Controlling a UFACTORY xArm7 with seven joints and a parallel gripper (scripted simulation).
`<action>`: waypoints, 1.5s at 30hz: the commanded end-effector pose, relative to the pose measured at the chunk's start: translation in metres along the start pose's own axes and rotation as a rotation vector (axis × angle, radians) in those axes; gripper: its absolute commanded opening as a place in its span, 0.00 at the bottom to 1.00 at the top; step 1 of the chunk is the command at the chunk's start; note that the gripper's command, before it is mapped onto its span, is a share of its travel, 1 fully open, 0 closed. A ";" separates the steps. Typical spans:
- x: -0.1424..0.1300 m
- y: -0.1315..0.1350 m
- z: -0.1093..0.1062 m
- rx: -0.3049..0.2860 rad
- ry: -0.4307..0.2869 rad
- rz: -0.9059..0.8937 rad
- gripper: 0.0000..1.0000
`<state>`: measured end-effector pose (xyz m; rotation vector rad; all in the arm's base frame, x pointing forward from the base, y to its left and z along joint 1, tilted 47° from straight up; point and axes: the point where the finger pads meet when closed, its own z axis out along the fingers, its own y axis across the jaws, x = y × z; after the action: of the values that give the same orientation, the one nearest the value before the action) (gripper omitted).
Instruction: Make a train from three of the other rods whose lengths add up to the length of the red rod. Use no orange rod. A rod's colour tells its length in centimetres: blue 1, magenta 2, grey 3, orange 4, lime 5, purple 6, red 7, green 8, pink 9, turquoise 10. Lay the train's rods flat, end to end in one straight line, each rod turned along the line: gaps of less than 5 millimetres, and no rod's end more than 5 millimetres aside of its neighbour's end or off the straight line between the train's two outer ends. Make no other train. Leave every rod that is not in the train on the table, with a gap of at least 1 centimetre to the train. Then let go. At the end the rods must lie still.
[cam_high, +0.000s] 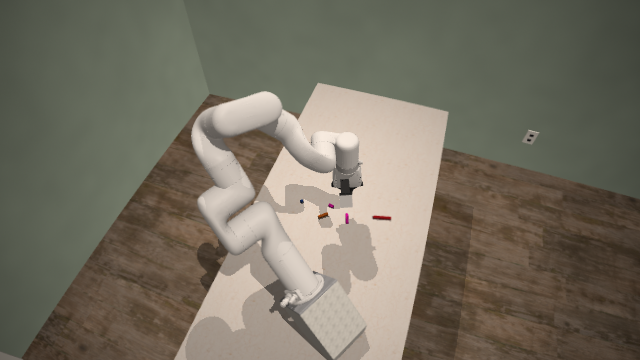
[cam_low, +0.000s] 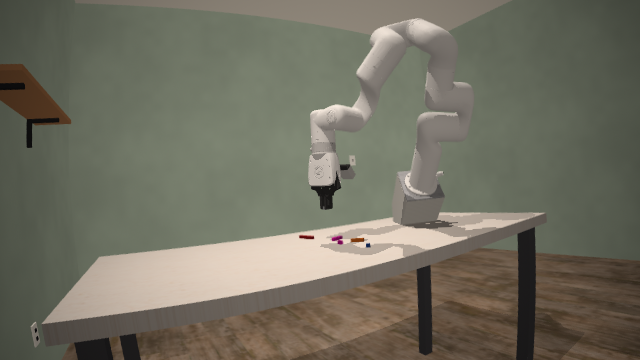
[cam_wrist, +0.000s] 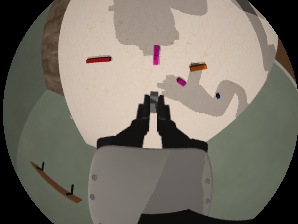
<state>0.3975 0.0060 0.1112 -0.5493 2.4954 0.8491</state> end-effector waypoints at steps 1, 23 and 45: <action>0.001 -0.003 0.002 -0.052 0.003 0.015 0.04; 0.001 -0.003 0.024 -0.053 0.003 0.015 0.04; 0.001 -0.001 0.091 -0.053 0.003 0.015 0.04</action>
<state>0.4163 0.0608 0.0521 -0.5512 2.4922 0.9225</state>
